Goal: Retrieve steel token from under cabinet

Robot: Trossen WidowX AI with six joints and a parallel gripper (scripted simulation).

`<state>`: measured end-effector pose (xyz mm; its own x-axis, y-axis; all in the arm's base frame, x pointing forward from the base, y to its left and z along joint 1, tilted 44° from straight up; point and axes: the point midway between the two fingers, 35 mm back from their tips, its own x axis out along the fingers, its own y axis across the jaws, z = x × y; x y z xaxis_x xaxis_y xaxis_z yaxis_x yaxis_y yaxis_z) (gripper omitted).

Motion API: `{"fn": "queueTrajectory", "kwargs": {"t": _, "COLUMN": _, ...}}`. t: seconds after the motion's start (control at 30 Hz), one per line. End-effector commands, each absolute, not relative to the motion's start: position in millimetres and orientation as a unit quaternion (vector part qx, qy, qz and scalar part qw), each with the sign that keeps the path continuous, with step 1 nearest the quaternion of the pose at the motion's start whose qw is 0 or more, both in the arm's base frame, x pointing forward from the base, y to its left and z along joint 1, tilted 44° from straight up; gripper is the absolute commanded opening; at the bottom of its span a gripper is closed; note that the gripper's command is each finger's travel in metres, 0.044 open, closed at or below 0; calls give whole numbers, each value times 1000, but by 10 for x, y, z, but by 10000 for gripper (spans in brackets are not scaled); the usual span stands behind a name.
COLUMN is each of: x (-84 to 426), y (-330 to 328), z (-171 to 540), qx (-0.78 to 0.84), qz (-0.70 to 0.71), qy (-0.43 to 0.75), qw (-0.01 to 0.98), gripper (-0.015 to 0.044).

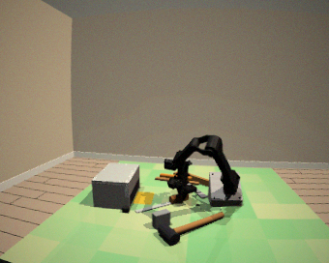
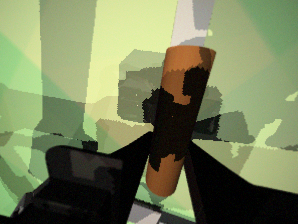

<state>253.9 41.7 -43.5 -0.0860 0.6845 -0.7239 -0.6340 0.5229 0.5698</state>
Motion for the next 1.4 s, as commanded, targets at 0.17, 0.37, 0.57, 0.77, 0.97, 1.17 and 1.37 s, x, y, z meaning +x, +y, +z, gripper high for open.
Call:
{"fn": "queueTrajectory", "kwargs": {"t": 0.17, "x": 2550, "y": 311, "z": -504, "qx": 21, "qz": 486, "qy": 551, "qw": 679, "gripper": 0}}
{"fn": "queueTrajectory", "kwargs": {"t": 0.37, "x": 2541, "y": 255, "z": -556, "qx": 21, "qz": 485, "qy": 551, "qw": 679, "gripper": 0}}
{"fn": "queueTrajectory", "kwargs": {"t": 0.57, "x": 2531, "y": 197, "z": -608, "qx": 20, "qz": 485, "qy": 551, "qw": 679, "gripper": 0}}
{"fn": "queueTrajectory", "kwargs": {"t": 0.77, "x": 2522, "y": 141, "z": -659, "qx": 20, "qz": 485, "qy": 551, "qw": 679, "gripper": 0}}
{"fn": "queueTrajectory", "kwargs": {"t": 0.97, "x": 2514, "y": 84, "z": -709, "qx": 20, "qz": 485, "qy": 551, "qw": 679, "gripper": 0}}
{"fn": "queueTrajectory", "kwargs": {"t": 1.17, "x": 2506, "y": 28, "z": -760, "qx": 20, "qz": 485, "qy": 551, "qw": 679, "gripper": 0}}
{"fn": "queueTrajectory", "kwargs": {"t": 1.37, "x": 2495, "y": -28, "z": -810, "qx": 20, "qz": 485, "qy": 551, "qw": 679, "gripper": 0}}
